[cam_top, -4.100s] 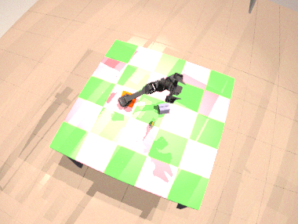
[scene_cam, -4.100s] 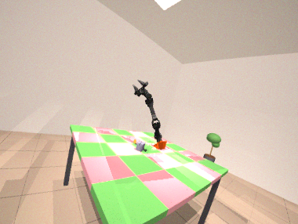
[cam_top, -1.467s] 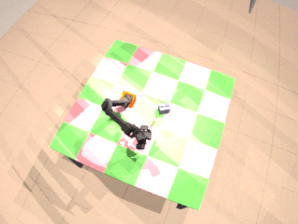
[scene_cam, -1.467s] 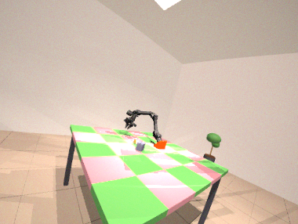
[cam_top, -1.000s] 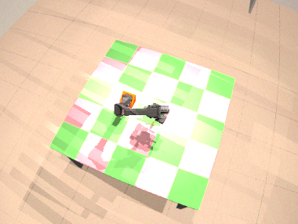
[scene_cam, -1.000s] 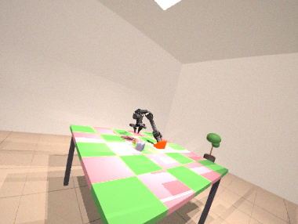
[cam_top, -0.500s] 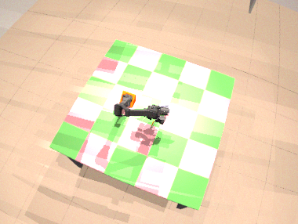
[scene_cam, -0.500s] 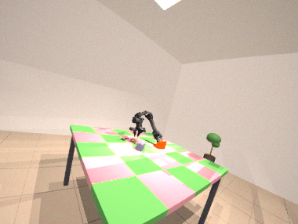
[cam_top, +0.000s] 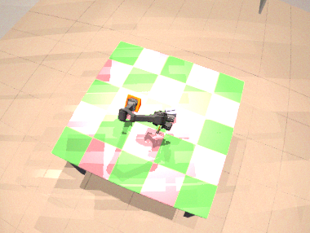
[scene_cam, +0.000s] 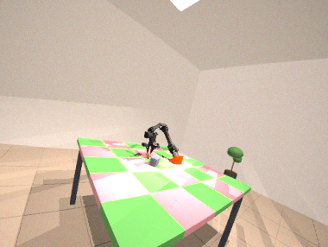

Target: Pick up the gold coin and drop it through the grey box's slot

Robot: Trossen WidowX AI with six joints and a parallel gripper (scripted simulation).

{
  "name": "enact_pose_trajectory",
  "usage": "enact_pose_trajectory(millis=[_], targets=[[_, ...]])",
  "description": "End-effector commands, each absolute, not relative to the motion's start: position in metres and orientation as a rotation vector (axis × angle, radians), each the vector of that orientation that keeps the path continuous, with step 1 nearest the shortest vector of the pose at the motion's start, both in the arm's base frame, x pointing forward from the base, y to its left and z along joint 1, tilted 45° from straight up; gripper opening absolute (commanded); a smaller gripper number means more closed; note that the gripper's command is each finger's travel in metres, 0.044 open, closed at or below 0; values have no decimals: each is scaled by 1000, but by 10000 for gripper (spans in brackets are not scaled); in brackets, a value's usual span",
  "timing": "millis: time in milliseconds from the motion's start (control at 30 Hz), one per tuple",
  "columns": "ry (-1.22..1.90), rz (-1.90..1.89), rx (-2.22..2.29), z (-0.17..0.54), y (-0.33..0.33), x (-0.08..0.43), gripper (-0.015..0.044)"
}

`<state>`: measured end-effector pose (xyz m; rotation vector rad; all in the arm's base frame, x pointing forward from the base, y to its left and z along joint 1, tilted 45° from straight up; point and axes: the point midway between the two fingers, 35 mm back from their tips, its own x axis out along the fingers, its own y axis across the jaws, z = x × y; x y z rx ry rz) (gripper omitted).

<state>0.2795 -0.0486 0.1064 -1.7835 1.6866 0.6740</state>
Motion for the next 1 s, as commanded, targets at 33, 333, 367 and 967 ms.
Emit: enact_pose_trajectory(millis=[33, 333, 367, 967], targets=[[1691, 675, -1790, 101, -54, 279, 161], [1691, 674, -1790, 91, -65, 280, 161], [1691, 674, -1791, 90, -66, 280, 161], [1693, 671, -1792, 80, -77, 280, 0]])
